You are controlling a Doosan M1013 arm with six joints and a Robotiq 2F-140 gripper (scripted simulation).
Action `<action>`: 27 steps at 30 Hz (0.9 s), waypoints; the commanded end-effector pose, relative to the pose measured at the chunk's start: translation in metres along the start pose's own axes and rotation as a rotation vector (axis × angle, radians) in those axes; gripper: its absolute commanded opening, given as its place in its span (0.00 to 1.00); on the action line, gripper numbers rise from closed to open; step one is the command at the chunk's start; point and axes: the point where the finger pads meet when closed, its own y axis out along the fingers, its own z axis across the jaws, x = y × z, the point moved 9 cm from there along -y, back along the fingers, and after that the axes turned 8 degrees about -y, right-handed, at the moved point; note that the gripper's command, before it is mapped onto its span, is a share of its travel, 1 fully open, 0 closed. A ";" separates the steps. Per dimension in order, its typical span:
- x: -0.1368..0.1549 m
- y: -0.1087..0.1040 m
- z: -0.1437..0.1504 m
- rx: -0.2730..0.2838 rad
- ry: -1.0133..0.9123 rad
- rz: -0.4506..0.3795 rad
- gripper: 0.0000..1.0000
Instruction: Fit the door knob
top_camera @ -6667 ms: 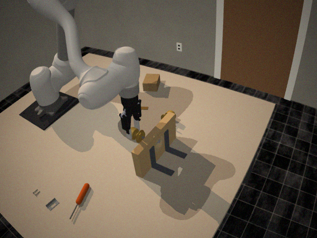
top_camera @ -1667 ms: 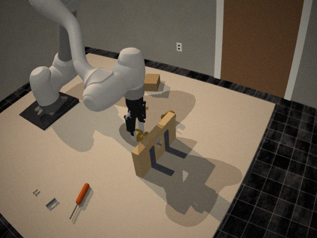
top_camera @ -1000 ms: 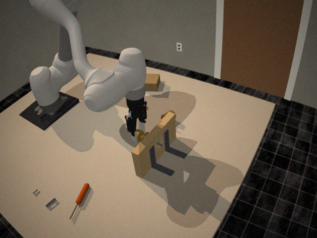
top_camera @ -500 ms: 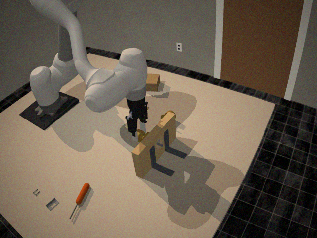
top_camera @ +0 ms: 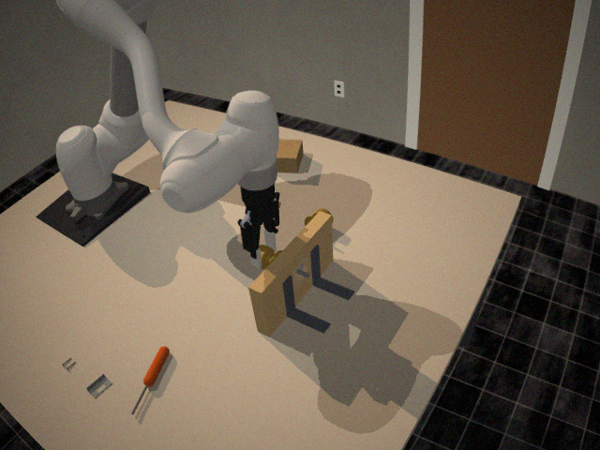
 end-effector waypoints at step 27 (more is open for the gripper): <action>-0.006 -0.001 -0.001 -0.003 -0.002 -0.003 0.42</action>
